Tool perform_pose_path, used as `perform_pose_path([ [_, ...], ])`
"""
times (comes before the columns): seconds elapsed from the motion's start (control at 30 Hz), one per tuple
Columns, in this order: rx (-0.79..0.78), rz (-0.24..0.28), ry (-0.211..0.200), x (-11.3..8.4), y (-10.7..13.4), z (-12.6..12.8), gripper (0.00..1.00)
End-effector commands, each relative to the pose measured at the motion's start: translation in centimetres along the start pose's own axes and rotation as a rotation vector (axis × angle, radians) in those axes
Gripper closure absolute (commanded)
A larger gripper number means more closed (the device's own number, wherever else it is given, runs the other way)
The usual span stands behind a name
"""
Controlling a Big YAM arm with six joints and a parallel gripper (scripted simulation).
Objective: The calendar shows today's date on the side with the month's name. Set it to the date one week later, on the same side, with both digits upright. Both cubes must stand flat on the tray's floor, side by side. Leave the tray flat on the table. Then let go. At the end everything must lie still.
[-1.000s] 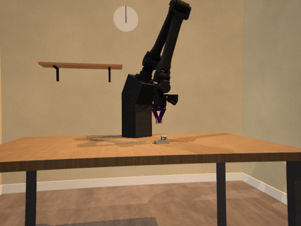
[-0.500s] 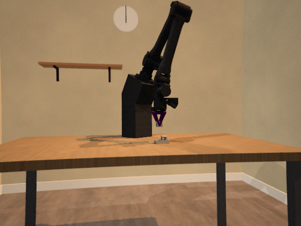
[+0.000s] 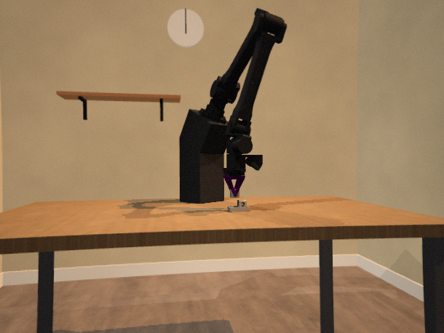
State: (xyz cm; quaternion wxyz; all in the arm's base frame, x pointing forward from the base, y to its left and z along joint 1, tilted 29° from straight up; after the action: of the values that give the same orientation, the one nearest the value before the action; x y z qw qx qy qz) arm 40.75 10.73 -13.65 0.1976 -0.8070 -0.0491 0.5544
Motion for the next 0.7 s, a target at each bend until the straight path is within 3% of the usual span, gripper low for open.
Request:
perform_pose_path([
  [0.0, 0.011, -0.005, 0.014, 0.71, -0.04, -0.52, 0.74],
  [0.1, 0.003, -0.007, 0.012, 0.95, -0.21, -0.42, 0.74],
  [0.17, -0.004, -0.018, 0.034, 0.37, -0.85, -1.33, 0.74],
  [0.67, -0.003, -0.015, 0.028, 0.37, -0.78, -1.18, 0.74],
])
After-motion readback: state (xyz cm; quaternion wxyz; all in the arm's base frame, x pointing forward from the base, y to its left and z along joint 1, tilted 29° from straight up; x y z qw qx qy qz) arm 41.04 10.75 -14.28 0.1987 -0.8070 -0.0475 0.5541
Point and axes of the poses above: the point where the finger pads meet when closed, its own x axis out along the fingers, its own z axis across the jaws, y = z × x, the point moved 1 cm from there along -x, back along the fingers, and after that the axes turned 15 degrees about x, right-handed, at the moved point
